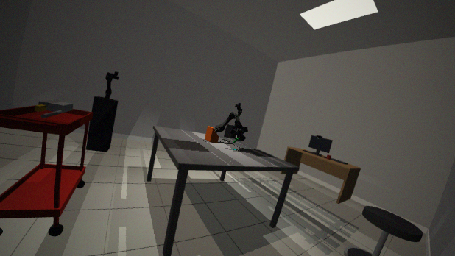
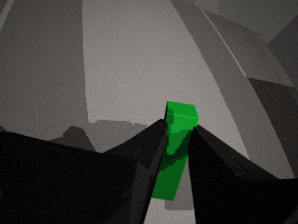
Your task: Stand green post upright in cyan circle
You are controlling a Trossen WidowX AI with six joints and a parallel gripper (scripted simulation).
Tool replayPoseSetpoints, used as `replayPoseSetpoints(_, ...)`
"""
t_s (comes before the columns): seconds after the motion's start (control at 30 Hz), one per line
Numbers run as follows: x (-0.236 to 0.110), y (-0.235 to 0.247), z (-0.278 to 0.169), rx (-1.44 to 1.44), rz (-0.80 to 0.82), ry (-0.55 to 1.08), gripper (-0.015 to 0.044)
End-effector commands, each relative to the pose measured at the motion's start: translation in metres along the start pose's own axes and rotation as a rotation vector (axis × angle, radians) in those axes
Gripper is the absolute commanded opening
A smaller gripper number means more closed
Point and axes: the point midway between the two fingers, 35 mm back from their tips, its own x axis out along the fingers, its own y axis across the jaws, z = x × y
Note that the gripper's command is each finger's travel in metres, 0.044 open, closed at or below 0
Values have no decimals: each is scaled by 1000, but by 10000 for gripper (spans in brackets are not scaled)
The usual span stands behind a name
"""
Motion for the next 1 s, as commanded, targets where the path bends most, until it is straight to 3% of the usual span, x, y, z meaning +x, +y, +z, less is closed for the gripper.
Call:
replayPoseSetpoints(0.0, -2, -2, -2, 16, -2, -27, 23)
replayPoseSetpoints(0.97, -17, -1, 1, 120, 43, -217, 23)
